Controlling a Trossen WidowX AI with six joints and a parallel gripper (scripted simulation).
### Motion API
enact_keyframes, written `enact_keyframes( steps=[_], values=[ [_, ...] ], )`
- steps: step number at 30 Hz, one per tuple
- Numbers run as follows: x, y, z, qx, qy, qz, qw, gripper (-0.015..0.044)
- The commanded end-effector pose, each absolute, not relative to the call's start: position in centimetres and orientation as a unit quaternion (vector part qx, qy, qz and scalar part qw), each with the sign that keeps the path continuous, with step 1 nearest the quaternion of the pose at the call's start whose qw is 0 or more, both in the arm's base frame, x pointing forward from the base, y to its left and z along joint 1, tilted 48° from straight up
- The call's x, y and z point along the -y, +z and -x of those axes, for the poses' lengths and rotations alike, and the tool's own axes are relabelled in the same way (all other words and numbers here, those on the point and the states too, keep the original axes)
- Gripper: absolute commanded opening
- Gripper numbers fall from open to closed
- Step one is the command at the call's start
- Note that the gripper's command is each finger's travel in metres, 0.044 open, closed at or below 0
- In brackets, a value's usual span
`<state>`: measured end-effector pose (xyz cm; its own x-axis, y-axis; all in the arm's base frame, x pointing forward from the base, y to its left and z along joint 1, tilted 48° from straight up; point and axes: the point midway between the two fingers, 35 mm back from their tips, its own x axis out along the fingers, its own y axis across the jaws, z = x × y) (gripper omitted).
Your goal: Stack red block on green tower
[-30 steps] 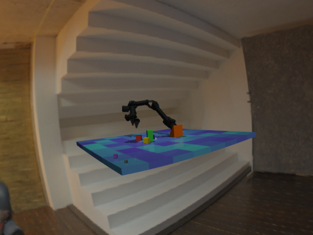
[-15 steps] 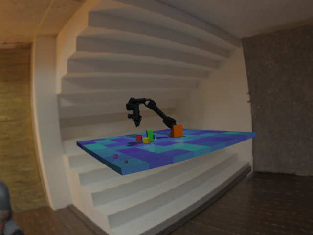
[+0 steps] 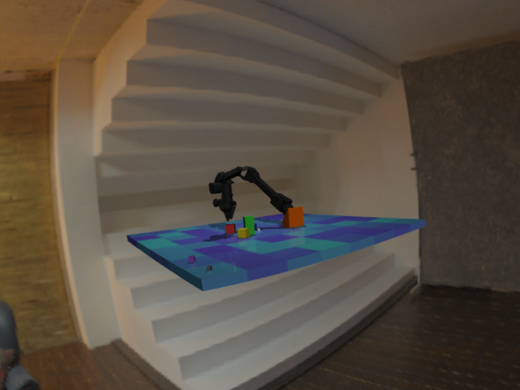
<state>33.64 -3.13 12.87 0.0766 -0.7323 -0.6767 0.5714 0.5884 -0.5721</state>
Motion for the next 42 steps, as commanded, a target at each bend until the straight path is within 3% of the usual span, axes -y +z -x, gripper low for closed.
enact_keyframes(
  steps=[1,42],
  values=[
    [3.8,12.4,-33.5,-0.51,-0.446,0.081,0.731,0.044],
    [8.0,8.7,-33.9,-0.509,-0.447,0.082,0.731,0.044]
  ],
)
